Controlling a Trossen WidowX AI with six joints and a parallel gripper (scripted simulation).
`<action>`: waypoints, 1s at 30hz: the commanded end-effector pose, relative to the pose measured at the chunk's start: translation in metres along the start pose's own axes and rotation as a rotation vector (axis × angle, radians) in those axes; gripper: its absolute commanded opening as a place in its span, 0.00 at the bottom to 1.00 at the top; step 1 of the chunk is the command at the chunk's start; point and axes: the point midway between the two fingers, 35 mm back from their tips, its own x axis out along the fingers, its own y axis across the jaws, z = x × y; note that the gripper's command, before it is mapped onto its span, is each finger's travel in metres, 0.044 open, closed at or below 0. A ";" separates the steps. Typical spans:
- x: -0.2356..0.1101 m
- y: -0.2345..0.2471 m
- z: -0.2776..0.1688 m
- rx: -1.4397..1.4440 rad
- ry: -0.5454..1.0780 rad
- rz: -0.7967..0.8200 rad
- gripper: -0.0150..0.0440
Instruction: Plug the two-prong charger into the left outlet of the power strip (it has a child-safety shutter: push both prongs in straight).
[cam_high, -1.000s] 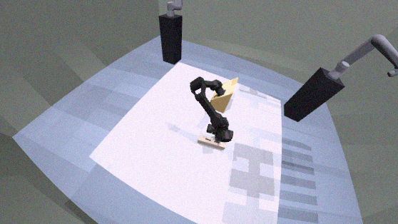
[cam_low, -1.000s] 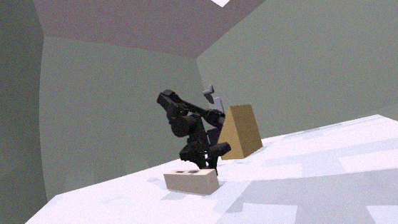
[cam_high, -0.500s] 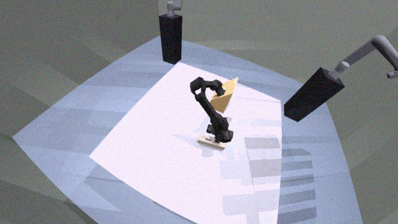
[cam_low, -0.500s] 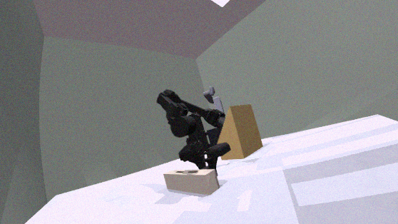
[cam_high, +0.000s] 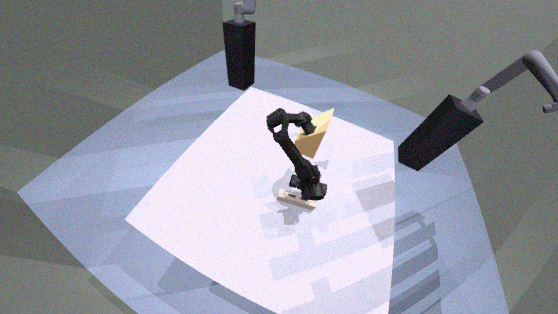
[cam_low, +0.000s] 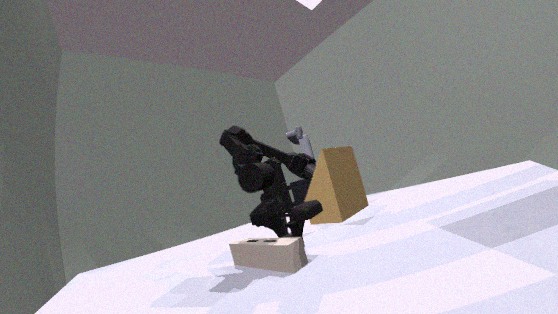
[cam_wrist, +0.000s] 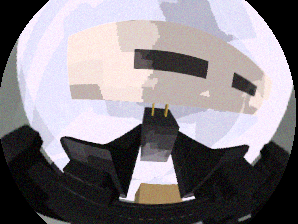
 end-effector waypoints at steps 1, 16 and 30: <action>0.000 -0.001 0.002 -0.005 -0.003 -0.005 0.25; 0.000 -0.001 0.004 -0.005 -0.003 -0.005 0.25; -0.001 -0.001 0.006 -0.005 -0.003 -0.005 0.25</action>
